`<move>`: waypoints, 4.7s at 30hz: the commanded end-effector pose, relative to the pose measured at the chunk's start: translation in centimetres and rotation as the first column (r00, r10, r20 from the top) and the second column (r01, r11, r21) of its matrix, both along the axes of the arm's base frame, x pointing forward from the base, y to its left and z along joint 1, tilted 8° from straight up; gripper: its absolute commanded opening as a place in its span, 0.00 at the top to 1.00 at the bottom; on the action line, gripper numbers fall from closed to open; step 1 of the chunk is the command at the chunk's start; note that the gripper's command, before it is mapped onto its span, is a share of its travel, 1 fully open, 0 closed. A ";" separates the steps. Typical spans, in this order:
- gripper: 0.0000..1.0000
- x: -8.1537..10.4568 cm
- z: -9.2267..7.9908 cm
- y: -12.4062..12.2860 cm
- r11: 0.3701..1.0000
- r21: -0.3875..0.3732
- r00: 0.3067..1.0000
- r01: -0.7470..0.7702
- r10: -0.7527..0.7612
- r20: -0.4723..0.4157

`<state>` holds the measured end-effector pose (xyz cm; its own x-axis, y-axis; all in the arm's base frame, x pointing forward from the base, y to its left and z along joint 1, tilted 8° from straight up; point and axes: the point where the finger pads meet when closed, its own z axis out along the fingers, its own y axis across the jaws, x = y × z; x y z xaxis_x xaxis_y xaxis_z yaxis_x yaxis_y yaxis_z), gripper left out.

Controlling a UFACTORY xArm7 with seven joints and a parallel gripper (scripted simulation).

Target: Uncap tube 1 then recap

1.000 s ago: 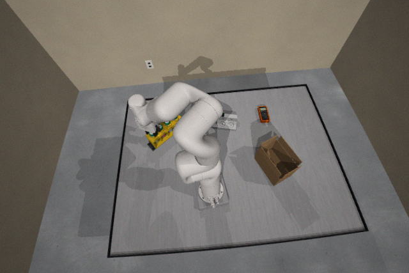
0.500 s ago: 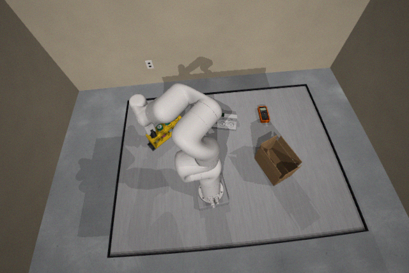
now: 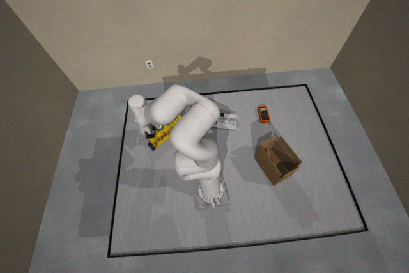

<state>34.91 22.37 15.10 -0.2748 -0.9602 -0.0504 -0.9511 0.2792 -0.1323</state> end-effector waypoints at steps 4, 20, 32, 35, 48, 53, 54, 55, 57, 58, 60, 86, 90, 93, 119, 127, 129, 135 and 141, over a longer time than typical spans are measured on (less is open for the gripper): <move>1.00 0.1 0.1 0.1 0.999 -0.017 0.999 0.039 -0.039 0.003; 1.00 0.1 0.1 0.1 0.993 -0.038 0.994 -0.109 0.109 0.001; 1.00 0.1 0.2 0.1 0.817 -0.103 0.823 -0.567 0.567 -0.029; 1.00 0.1 0.2 0.1 0.731 -0.118 0.739 -0.672 0.673 -0.043; 1.00 0.1 0.2 0.1 0.270 -0.154 0.288 -0.951 0.951 -0.112; 1.00 0.1 0.2 0.1 0.045 -0.156 0.068 -0.987 0.987 -0.144; 1.00 0.1 0.2 0.1 0.036 -0.156 0.059 -0.987 0.988 -0.145; 1.00 0.1 0.2 0.1 0.036 -0.156 0.059 -0.987 0.988 -0.145; 1.00 0.1 0.2 0.1 0.036 -0.156 0.059 -0.987 0.988 -0.145; 1.00 0.1 0.2 0.1 0.036 -0.156 0.059 -0.987 0.988 -0.145; 1.00 0.1 0.2 0.1 0.036 -0.156 0.059 -0.987 0.988 -0.145; 0.54 0.1 0.2 0.1 0.643 -0.127 0.653 -0.755 0.755 -0.055; 0.54 0.1 0.2 0.1 0.742 -0.114 0.750 -0.660 0.661 -0.039; 0.54 0.1 0.2 0.1 0.846 -0.095 0.851 -0.524 0.525 -0.024; 1.00 0.1 0.2 0.1 0.999 -0.017 0.999 0.039 -0.039 0.003; 1.00 0.1 0.2 0.1 0.999 -0.017 0.999 0.039 -0.039 0.003; 1.00 0.1 0.2 0.1 0.999 -0.017 0.999 0.039 -0.039 0.003; 1.00 0.1 0.2 0.1 0.965 -0.059 0.967 -0.255 0.255 -0.005; 1.00 0.1 0.3 0.1 0.871 -0.091 0.876 -0.482 0.483 -0.021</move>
